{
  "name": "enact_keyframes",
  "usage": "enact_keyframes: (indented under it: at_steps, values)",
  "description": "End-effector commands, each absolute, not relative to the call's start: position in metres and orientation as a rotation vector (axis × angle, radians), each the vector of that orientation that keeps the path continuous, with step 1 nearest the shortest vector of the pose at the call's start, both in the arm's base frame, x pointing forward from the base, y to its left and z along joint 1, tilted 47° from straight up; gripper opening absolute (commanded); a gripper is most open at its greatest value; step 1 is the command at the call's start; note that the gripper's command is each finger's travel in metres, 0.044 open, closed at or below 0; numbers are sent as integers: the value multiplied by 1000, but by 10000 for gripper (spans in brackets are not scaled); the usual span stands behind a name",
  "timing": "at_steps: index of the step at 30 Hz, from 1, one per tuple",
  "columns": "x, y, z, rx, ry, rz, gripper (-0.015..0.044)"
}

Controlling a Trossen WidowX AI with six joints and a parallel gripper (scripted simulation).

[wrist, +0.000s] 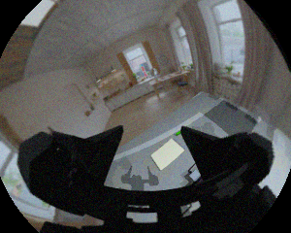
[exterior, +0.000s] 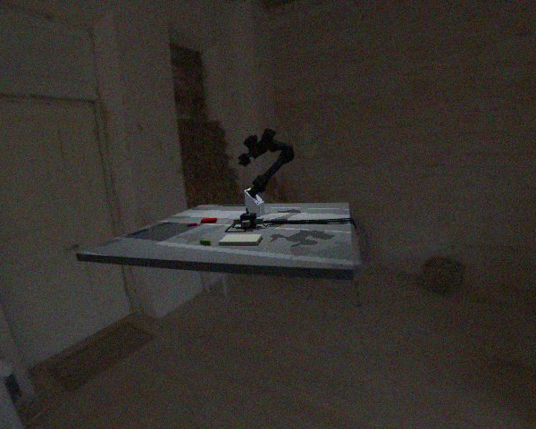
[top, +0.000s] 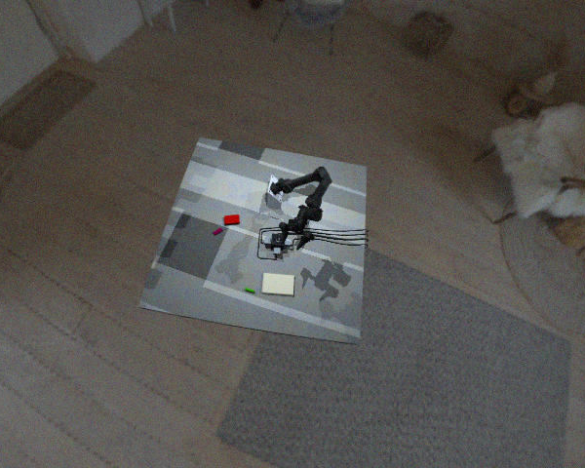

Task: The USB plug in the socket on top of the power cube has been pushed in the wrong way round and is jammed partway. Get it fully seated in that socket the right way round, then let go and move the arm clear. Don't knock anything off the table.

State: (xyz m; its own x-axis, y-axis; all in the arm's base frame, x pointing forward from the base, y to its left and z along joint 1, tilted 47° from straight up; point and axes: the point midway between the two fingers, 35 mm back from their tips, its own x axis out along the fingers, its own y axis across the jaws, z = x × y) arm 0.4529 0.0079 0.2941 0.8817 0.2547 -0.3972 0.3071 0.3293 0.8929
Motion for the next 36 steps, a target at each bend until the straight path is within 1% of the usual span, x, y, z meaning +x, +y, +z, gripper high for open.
enact_keyframes:
  at_steps: [1,4,7,10,12,36]
  values:
    - [438,26,219,1293,836,-114,440]
    - [414,42,165,1340,1098,-191,440]
    - [378,59,117,1401,1390,-288,440]
    - [334,77,84,1478,1698,-412,440]
    - [307,89,74,1532,1879,-501,440]
    - [301,100,70,1541,1908,-517,440]
